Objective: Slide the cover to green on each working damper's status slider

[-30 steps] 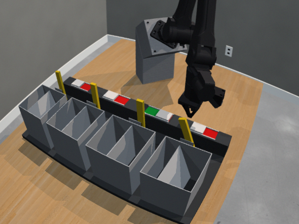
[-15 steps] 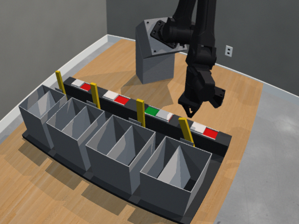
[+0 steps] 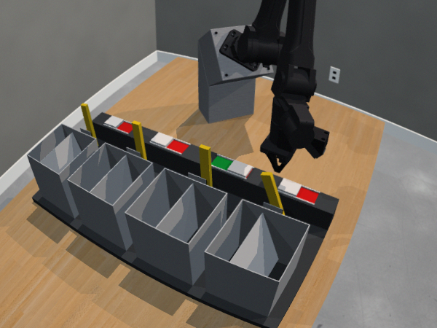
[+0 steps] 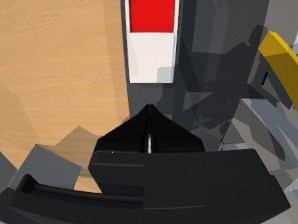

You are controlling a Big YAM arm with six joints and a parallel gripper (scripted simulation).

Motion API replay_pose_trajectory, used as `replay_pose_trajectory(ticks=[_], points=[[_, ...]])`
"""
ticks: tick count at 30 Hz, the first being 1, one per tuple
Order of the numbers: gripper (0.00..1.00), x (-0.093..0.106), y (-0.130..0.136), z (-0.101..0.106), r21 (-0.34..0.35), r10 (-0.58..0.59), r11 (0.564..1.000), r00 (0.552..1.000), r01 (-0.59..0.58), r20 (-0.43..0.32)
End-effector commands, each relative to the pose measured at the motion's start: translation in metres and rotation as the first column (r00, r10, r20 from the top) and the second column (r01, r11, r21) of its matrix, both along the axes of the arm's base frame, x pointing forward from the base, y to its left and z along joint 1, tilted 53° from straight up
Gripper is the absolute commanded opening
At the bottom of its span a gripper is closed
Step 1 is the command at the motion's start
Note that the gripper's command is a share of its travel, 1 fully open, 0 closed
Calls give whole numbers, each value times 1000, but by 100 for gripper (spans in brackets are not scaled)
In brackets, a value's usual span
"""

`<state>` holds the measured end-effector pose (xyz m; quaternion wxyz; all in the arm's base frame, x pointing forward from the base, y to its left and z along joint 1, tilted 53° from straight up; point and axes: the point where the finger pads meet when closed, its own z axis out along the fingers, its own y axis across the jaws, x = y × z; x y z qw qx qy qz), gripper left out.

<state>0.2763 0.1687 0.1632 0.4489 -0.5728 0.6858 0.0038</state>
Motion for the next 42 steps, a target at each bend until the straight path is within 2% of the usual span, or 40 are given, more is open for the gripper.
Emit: replay_pose_trajectory(ticks=[1, 42], points=[[0, 5, 1, 14, 6, 0, 1000, 1000, 0, 24], [0, 14, 11, -12, 4, 2, 1000, 1000, -2, -2]])
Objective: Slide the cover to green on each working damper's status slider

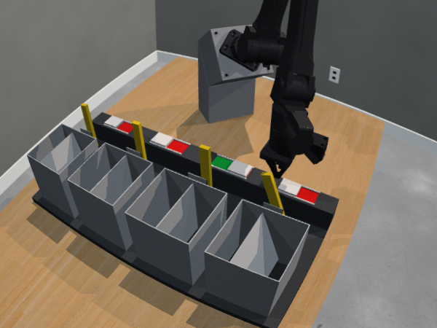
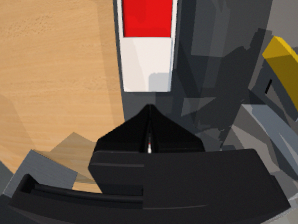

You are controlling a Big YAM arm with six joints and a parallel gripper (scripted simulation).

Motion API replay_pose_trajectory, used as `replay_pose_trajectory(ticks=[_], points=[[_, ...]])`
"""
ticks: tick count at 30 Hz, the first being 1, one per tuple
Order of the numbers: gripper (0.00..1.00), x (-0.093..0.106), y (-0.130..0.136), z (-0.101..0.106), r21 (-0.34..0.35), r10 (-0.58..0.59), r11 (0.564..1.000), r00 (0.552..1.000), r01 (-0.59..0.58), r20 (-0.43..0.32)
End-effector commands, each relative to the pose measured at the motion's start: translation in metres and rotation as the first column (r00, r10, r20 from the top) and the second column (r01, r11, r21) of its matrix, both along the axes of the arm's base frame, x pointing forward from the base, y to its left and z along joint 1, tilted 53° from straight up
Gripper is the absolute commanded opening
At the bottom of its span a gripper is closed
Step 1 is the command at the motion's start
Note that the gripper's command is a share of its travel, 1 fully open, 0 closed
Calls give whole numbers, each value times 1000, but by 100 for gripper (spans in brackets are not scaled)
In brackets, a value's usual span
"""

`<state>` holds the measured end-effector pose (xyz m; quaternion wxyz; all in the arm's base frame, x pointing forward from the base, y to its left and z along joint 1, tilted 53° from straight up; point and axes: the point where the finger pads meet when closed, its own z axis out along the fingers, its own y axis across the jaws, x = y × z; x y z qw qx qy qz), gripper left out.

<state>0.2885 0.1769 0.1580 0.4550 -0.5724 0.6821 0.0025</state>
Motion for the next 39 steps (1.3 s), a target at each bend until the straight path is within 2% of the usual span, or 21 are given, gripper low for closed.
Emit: replay_pose_trajectory(ticks=[1, 39], points=[[0, 2, 4, -8, -2, 0, 1000, 1000, 0, -16], [0, 3, 5, -11, -4, 1, 1000, 1000, -1, -18]])
